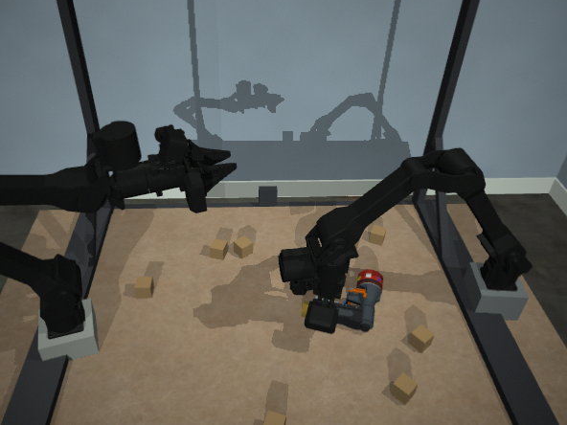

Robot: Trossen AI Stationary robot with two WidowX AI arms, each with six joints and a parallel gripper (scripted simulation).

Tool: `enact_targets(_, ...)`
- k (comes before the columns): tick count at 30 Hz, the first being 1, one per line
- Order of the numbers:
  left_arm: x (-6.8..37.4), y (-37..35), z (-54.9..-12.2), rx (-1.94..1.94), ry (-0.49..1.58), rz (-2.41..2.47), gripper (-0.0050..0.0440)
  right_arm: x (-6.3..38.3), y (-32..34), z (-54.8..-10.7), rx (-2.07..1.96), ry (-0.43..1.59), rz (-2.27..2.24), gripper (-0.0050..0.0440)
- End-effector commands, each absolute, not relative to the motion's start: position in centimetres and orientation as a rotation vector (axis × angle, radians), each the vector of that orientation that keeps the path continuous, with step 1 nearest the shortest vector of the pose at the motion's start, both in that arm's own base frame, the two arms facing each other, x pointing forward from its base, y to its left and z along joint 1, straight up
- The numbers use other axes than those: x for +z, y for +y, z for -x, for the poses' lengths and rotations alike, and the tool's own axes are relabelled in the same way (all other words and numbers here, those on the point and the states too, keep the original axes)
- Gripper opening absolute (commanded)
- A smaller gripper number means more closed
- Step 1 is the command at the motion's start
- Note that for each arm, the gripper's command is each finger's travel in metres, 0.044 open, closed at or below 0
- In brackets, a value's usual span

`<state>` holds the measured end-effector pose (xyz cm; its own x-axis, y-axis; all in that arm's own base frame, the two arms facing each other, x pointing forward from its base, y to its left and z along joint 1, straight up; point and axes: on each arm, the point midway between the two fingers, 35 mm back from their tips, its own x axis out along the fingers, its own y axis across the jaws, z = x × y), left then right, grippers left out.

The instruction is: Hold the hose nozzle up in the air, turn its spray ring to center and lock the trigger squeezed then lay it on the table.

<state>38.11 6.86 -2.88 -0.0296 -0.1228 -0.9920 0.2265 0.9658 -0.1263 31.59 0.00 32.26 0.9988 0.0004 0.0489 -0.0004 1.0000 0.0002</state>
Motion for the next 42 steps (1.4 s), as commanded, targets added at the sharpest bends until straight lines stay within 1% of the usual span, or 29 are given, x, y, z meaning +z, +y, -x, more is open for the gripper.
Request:
enact_targets(1, -2.3, 6.9, -38.5, -0.274, 1.56, -0.086, 0.0234, 33.0, 0.1, -31.5, 0.005, -0.068, -0.005, 0.018)
enact_targets(26, -2.3, 6.9, -38.5, -0.274, 1.56, -0.086, 0.0234, 33.0, 0.1, -31.5, 0.005, -0.068, -0.005, 0.018)
enact_targets(28, -1.5, 7.0, -38.5, -0.274, 1.559, -0.086, 0.0234, 33.0, 0.1, -31.5, 0.005, -0.068, -0.005, 0.018)
enact_targets(31, -1.8, 7.0, -38.5, -0.274, 1.56, -0.086, 0.0234, 33.0, 0.1, -31.5, 0.005, -0.068, -0.005, 0.018)
enact_targets(34, -0.8, 7.0, -38.6, -0.272, 1.553, -0.088, 0.0234, 33.0, 0.1, -31.5, 0.005, -0.068, -0.005, 0.018)
enact_targets(39, -1.2, 7.0, -38.6, -0.273, 1.554, -0.088, 0.0234, 33.0, 0.1, -31.5, 0.005, -0.068, -0.005, 0.018)
enact_targets(40, 0.4, 7.1, -38.6, -0.273, 1.552, -0.089, 0.0234, 33.0, 0.1, -31.5, 0.005, -0.068, -0.005, 0.018)
enact_targets(42, 1.5, 7.2, -38.7, -0.271, 1.546, -0.091, 0.0234, 33.0, 0.1, -31.5, 0.005, -0.068, -0.005, 0.018)
